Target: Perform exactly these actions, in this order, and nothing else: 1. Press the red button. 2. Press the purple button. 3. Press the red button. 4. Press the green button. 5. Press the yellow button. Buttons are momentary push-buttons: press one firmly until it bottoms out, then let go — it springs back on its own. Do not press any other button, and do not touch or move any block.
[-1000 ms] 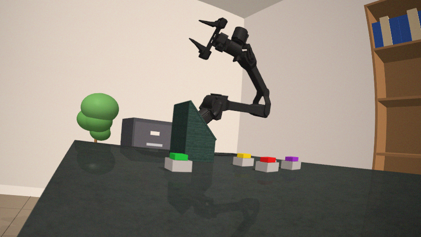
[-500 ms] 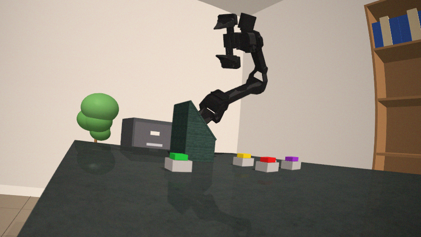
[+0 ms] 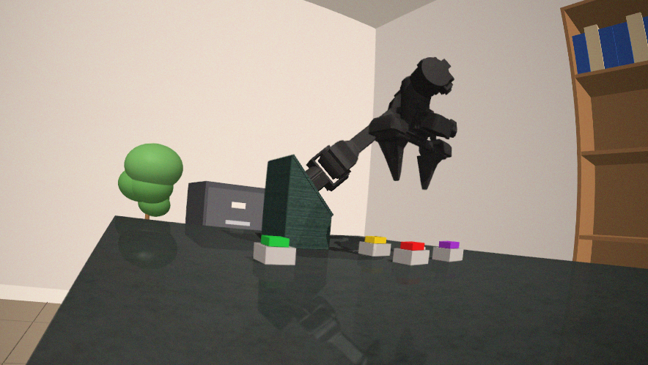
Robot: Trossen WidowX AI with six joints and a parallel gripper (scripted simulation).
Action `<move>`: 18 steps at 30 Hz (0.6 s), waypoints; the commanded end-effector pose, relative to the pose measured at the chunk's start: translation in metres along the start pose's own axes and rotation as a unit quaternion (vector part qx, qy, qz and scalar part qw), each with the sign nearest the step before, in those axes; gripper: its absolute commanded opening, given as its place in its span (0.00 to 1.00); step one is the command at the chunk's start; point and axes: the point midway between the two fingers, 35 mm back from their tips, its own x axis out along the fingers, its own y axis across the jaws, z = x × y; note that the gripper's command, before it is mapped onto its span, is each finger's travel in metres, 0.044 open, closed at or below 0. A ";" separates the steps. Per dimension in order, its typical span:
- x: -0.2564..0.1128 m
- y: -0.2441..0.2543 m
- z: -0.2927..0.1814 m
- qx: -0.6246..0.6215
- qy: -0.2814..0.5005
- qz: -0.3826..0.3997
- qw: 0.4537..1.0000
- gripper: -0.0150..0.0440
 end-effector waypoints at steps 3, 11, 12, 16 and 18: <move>0.014 0.015 0.003 0.046 0.025 0.039 0.998 0.93; 0.037 0.016 0.003 0.046 0.024 0.038 0.998 0.80; 0.053 0.018 0.002 0.046 0.024 0.038 0.998 0.75; 0.075 0.021 0.000 0.046 0.024 0.040 0.998 0.58; 0.075 0.021 0.000 0.046 0.024 0.040 0.998 0.49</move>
